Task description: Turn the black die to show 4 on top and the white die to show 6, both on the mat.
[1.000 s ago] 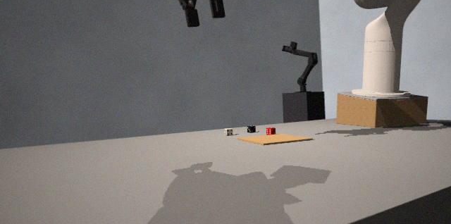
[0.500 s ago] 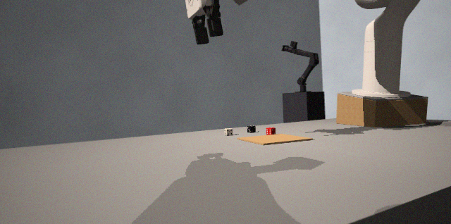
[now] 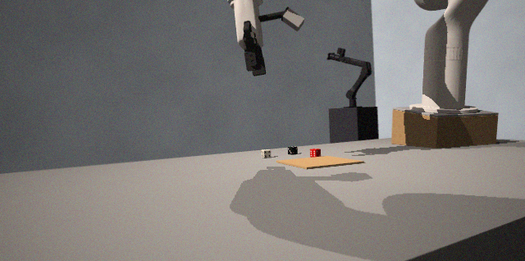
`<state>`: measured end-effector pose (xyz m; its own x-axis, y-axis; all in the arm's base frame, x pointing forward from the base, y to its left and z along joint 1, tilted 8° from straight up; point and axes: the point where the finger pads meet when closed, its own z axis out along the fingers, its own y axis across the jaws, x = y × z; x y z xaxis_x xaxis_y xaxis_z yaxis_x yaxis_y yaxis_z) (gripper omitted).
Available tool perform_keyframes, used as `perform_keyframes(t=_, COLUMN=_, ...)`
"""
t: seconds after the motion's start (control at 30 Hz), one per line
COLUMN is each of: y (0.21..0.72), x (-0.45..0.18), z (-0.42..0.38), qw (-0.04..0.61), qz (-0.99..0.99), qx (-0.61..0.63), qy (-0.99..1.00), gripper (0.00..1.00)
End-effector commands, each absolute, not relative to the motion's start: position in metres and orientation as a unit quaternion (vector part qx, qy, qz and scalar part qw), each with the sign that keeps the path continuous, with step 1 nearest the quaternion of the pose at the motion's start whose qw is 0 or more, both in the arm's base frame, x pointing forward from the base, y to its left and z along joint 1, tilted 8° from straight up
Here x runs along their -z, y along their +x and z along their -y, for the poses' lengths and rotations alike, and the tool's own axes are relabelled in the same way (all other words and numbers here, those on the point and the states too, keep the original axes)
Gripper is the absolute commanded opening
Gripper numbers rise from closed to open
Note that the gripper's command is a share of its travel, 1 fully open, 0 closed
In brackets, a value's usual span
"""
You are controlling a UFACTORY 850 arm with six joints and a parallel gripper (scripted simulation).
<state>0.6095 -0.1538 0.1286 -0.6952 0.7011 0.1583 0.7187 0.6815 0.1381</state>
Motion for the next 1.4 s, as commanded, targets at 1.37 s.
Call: perform_keyframes(t=1.37, y=0.43, x=-0.056, z=0.205, qw=0.028, qz=0.648, qx=0.061, qy=-0.759, gripper=1.0)
